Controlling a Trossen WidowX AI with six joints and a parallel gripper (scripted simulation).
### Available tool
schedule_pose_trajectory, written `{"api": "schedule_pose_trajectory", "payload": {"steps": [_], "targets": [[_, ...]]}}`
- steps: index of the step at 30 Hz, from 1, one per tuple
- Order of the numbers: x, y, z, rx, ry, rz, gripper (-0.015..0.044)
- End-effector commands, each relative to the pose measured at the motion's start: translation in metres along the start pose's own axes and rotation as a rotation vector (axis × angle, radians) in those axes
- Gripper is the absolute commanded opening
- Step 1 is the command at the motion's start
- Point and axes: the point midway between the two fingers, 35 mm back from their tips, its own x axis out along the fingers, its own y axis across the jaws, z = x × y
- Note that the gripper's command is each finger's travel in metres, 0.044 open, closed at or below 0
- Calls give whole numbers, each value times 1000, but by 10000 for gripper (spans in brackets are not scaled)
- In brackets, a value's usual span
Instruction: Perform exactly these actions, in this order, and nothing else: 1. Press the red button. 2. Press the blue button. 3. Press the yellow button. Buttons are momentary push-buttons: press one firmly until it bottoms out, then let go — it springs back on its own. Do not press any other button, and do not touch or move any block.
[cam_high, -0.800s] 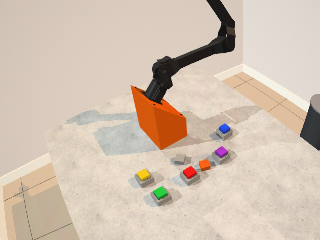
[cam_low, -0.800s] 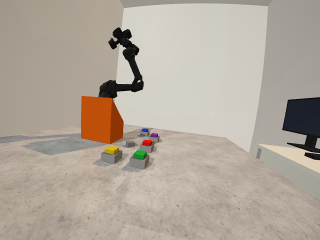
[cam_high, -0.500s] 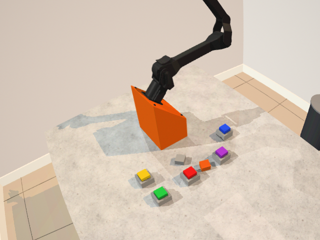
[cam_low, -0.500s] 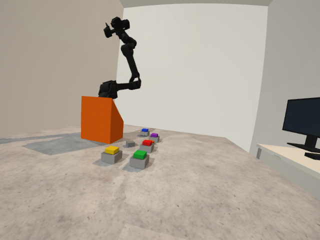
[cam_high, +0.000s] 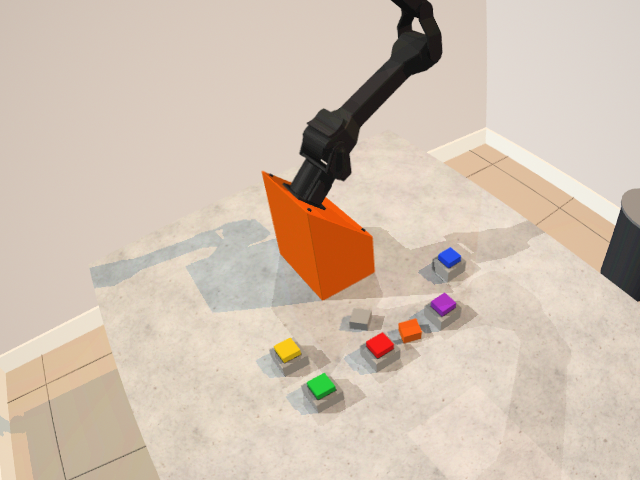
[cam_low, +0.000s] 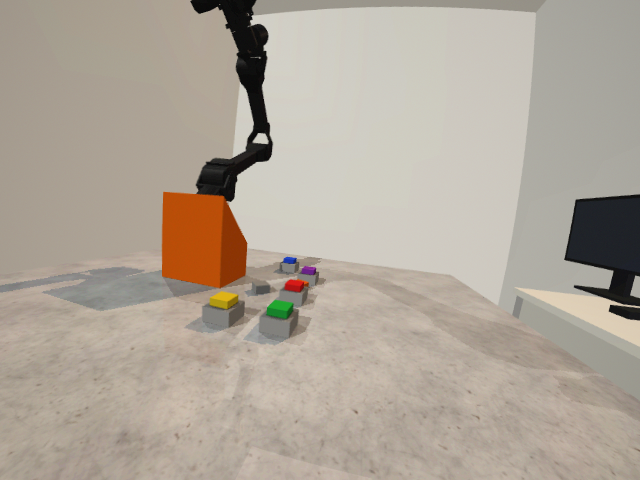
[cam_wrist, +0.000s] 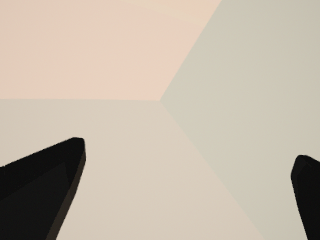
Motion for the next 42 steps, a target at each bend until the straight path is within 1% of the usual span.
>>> {"api": "schedule_pose_trajectory", "payload": {"steps": [1,6,9,12,18,24,28,31,34,37,39,42], "targets": [[6,28,73,79,-221,92,400],[-6,61,159,173,-474,239,400],[-23,82,208,223,-613,350,400],[-47,104,253,266,-740,480,400],[-115,151,328,323,-947,795,400],[-203,199,377,329,-1060,1188,400],[-269,232,391,292,-1057,1488,400],[-320,255,390,239,-995,1727,400],[-370,278,381,160,-869,1967,400],[-419,298,361,56,-663,2193,400],[-430,303,355,27,-599,2242,400],[-430,303,355,27,-599,2242,400]]}}
